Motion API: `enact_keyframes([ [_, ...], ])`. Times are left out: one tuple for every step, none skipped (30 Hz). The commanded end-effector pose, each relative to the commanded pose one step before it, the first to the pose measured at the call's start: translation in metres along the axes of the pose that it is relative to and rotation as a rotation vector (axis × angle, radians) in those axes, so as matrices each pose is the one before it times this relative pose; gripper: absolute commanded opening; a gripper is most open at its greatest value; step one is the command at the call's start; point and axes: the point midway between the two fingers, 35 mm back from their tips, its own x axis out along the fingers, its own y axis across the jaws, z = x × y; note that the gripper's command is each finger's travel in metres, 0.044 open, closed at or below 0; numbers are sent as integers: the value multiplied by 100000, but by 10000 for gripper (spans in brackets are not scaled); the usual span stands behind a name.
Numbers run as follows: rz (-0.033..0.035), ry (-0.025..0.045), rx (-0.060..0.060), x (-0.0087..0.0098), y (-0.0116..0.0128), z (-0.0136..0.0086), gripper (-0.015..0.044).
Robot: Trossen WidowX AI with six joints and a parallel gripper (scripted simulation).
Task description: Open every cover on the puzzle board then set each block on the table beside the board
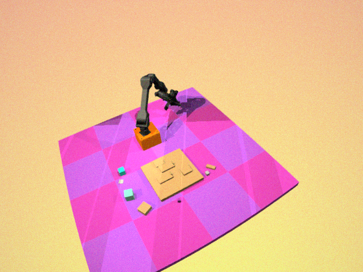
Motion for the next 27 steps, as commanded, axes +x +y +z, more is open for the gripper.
enact_keyframes([
  [-5161,1747,-1023,1603,-419,929,0],
  [-1608,505,-349,508,-136,262,0],
  [-1594,526,-339,505,-137,263,0],
  [-1579,547,-328,502,-137,265,0],
  [-1563,567,-318,499,-138,267,0],
  [-1453,382,582,447,-264,282,0],
  [-1453,387,591,445,-265,283,0],
  [-1449,391,599,442,-265,284,0],
  [-1445,395,606,439,-265,284,0],
  [-1426,417,507,431,-247,278,0],
  [-1341,520,-75,404,-150,243,0],
  [-1331,532,-68,402,-151,244,0],
  [-1221,547,-254,369,-111,220,0],
  [-1192,560,-283,362,-104,217,0],
  [-1179,573,-278,359,-105,217,0],
  [-1419,718,-340,435,-127,266,0],
  [-1610,849,-379,496,-149,307,0],
  [-1586,874,-366,492,-151,310,0],
  [-1561,898,-353,488,-153,312,0],
  [-1535,922,-340,483,-155,314,0],
  [-1509,945,-328,479,-157,316,0],
  [-1483,967,-316,475,-160,318,0],
  [-1456,989,-303,470,-162,320,0],
  [-1428,1010,-291,466,-165,322,0],
  [-1400,1031,-279,461,-167,323,0],
  [-1288,756,159,494,-201,328,0],
  [-1226,741,161,473,-196,317,0],
])
